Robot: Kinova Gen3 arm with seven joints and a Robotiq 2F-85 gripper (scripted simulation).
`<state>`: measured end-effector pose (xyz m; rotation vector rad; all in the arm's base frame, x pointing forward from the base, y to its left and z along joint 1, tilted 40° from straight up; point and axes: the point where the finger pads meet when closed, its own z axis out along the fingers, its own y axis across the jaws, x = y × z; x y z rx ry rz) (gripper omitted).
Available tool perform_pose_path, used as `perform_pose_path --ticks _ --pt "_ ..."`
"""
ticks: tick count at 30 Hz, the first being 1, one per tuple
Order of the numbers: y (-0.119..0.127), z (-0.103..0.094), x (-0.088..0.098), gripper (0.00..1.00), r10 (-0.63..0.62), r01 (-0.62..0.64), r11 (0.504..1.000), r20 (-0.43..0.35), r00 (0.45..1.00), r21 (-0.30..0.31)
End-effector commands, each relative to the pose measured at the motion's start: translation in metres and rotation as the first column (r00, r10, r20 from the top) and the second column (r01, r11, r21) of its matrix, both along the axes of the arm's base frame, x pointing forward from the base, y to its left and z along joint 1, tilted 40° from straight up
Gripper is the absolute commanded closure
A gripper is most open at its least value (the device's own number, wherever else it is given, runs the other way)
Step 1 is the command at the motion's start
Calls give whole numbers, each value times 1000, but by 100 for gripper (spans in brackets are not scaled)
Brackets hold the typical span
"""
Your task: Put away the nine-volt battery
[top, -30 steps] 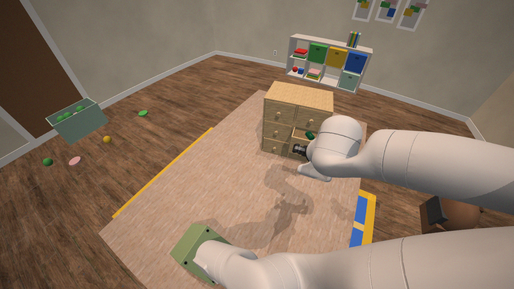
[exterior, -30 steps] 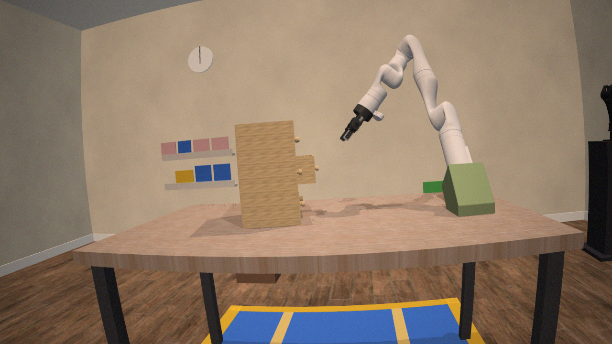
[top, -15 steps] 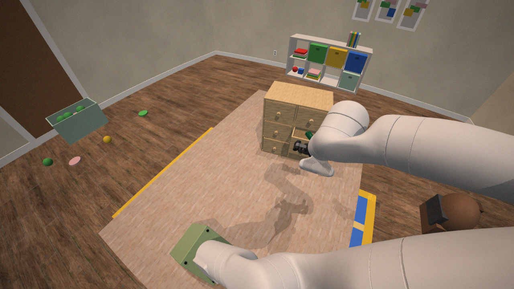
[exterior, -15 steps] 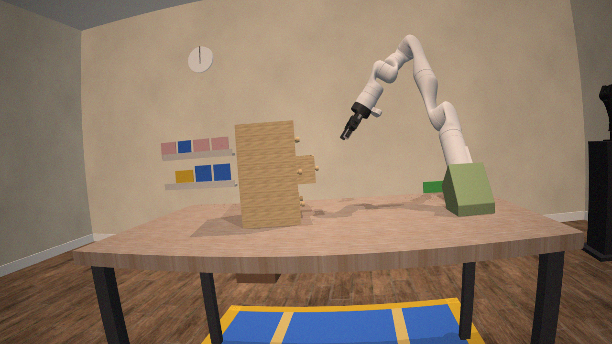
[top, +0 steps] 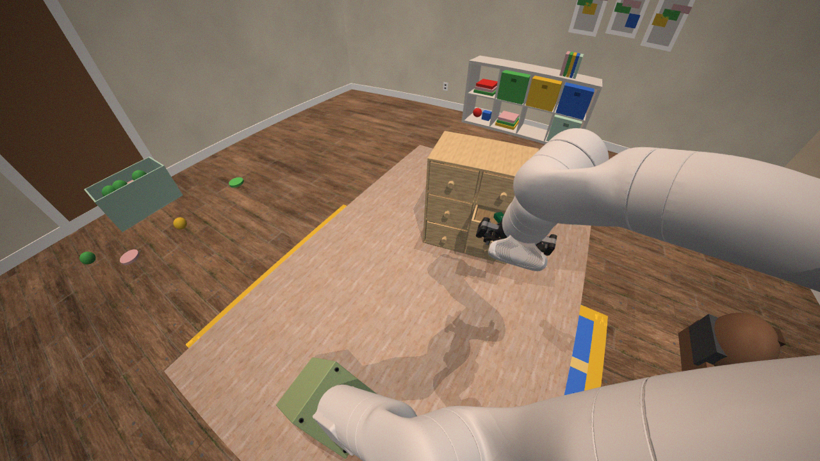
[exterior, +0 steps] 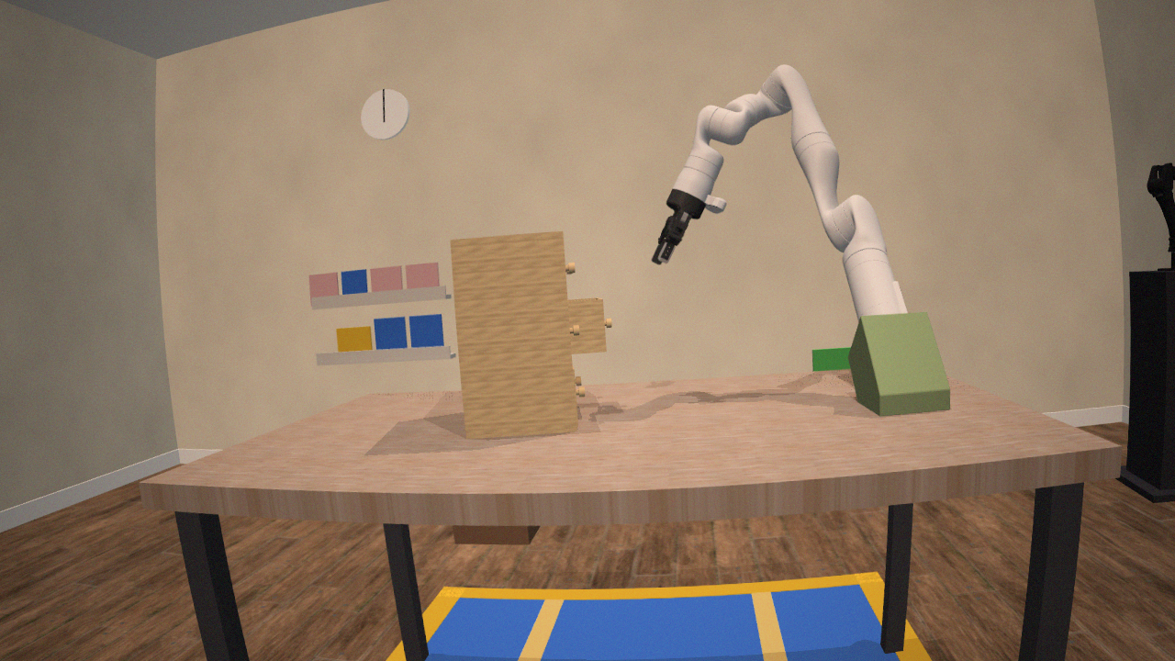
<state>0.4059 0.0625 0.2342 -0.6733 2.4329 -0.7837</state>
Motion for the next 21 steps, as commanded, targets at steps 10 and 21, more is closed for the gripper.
perform_pose_path --ticks 10,21 --pt "7 8 2 0 -92 88 995 -96 991 -52" --pt "12 14 1 0 -199 179 977 -199 960 -115"
